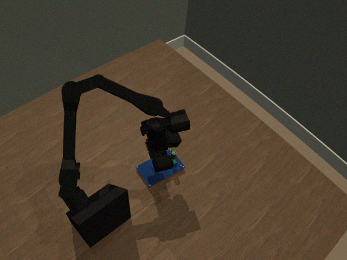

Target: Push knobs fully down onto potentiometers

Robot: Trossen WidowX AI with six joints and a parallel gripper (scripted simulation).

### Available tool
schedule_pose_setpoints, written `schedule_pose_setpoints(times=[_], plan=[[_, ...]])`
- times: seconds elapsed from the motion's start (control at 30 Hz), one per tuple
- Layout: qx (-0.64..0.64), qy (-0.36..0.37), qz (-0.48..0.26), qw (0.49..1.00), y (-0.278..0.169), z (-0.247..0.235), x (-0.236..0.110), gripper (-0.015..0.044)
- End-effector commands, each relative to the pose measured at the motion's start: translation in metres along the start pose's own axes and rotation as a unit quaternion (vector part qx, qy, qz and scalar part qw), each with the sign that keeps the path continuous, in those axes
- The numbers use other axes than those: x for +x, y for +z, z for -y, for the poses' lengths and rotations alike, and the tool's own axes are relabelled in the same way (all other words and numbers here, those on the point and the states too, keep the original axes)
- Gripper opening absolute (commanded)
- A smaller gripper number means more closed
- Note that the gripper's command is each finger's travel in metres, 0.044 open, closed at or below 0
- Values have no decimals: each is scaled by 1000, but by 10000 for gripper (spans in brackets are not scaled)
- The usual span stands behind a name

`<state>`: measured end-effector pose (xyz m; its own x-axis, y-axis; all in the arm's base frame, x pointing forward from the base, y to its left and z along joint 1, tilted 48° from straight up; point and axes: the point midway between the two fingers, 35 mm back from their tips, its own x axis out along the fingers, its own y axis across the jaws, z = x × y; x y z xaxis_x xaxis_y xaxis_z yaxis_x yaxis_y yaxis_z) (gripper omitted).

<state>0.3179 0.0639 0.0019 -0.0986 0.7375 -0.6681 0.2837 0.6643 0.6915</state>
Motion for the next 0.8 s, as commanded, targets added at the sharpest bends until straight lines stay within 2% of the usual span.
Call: schedule_pose_setpoints(times=[0.0, 0.77], plan=[[-4, 0, -3, 1000, 0, -1, 6, 0], [-4, 0, -3, 1000, 0, -1, 15, 0]])
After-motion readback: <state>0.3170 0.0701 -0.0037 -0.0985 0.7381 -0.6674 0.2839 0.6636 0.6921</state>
